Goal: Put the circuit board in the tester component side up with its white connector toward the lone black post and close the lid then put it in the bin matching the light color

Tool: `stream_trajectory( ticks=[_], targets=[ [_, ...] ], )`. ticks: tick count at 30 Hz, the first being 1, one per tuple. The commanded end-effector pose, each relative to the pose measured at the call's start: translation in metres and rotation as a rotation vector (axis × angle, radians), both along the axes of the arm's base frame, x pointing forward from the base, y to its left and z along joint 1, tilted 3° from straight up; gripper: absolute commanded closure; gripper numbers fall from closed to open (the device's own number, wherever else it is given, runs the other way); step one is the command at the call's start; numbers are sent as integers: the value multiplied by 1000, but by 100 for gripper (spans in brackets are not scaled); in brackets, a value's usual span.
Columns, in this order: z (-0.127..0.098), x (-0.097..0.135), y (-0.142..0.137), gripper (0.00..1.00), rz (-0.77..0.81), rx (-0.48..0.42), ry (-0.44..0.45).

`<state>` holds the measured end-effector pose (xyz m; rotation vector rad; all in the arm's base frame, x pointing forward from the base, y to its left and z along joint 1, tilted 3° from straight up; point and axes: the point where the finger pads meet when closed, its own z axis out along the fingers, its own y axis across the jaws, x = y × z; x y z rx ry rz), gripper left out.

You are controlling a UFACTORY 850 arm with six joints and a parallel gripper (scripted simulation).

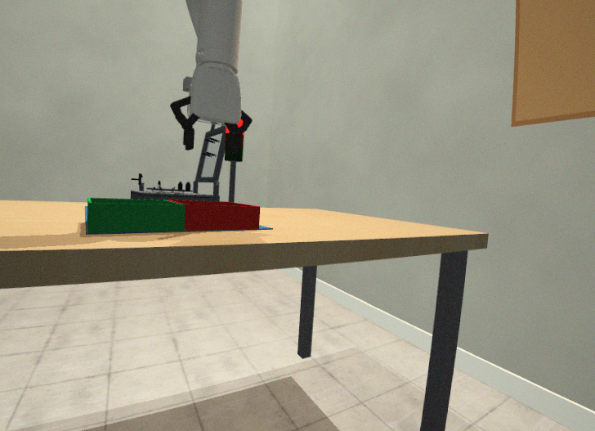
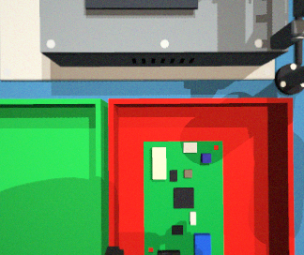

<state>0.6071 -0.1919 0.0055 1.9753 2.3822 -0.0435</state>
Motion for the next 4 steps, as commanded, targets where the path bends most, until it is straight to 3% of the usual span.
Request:
stream_trajectory(
  ticks=[1,4],
  targets=[
    [2,1,0,0,0,-1,-2],
    [2,1,0,0,0,-1,-2]
  ],
)
